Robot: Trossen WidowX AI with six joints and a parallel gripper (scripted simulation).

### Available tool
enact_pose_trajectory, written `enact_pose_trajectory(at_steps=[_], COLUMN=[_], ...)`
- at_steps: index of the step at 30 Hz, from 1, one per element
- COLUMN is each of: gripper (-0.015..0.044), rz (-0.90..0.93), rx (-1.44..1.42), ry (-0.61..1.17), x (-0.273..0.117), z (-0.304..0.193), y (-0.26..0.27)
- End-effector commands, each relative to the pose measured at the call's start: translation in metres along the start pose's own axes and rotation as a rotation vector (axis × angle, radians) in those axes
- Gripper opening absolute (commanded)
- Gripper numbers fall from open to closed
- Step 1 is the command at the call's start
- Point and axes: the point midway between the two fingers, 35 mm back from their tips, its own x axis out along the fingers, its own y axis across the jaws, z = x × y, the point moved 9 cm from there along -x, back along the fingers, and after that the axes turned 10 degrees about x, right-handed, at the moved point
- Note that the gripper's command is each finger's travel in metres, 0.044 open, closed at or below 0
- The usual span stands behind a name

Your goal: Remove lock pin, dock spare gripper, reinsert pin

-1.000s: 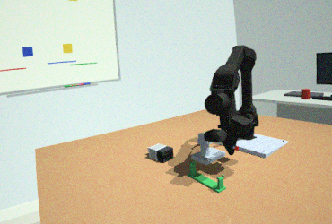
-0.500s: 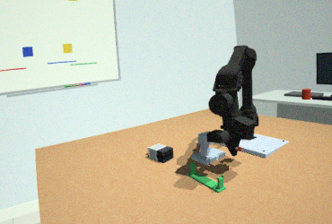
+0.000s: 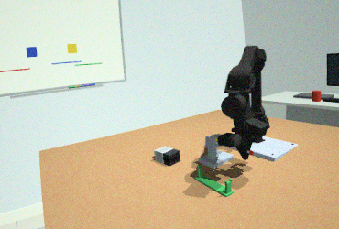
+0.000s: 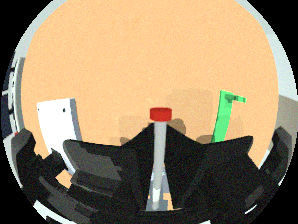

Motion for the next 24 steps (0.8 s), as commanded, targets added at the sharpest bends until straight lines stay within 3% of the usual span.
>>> enact_pose_trajectory(at_steps=[1,24], gripper=[0.0,0.0], rz=[-0.001,0.002], rx=[0.001,0.001], ry=[0.001,0.004], x=[-0.001,-0.004], z=[0.004,0.022], y=[0.0,0.003])
